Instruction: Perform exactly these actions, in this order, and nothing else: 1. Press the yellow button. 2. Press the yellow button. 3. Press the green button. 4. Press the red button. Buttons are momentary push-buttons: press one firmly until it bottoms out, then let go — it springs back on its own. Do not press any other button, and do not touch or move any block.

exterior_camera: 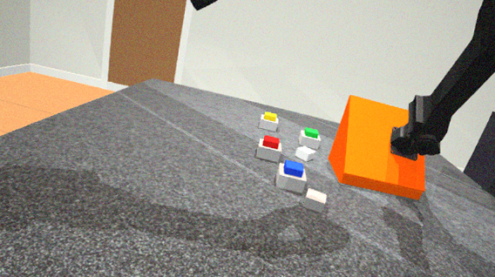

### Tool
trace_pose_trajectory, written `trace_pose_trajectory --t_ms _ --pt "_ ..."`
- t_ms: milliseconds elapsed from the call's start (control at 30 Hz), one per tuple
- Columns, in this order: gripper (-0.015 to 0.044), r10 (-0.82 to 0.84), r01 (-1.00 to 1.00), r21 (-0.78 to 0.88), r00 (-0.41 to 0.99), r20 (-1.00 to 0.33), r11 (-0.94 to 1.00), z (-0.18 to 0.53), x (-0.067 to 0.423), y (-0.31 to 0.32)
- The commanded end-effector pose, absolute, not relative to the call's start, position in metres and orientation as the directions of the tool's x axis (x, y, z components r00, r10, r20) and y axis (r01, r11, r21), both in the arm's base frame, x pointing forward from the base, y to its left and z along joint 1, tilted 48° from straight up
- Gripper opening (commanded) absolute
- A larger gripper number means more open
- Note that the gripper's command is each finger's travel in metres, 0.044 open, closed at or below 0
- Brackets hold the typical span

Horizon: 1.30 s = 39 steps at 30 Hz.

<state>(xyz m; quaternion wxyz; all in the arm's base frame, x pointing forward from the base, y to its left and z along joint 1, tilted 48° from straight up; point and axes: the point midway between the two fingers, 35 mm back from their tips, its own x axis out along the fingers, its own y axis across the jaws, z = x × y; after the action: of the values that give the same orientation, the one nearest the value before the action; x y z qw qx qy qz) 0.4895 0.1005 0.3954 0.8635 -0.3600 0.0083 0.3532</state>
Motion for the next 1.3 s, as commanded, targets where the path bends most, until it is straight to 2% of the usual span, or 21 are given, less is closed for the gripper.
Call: trace_pose_trajectory --t_ms 0,367,700,933,1133,1267 --pt "0.0400 0.546 -0.675 -0.509 0.736 -0.402 0.534 0.334 0.512 0.065" --pt "0.0400 0.444 -0.715 -0.167 0.581 -0.682 0.679 0.180 0.520 -0.032" --pt "0.0400 0.456 -0.573 0.210 0.327 -0.828 0.792 0.047 0.466 -0.112" --pt "0.0400 0.553 -0.351 0.484 0.126 -0.824 0.801 -0.034 0.396 -0.149" --pt "0.0400 0.701 -0.078 0.700 -0.019 -0.713 0.710 -0.090 0.318 -0.162" --pt "0.0400 0.729 -0.027 0.730 -0.036 -0.683 0.683 -0.097 0.304 -0.162"
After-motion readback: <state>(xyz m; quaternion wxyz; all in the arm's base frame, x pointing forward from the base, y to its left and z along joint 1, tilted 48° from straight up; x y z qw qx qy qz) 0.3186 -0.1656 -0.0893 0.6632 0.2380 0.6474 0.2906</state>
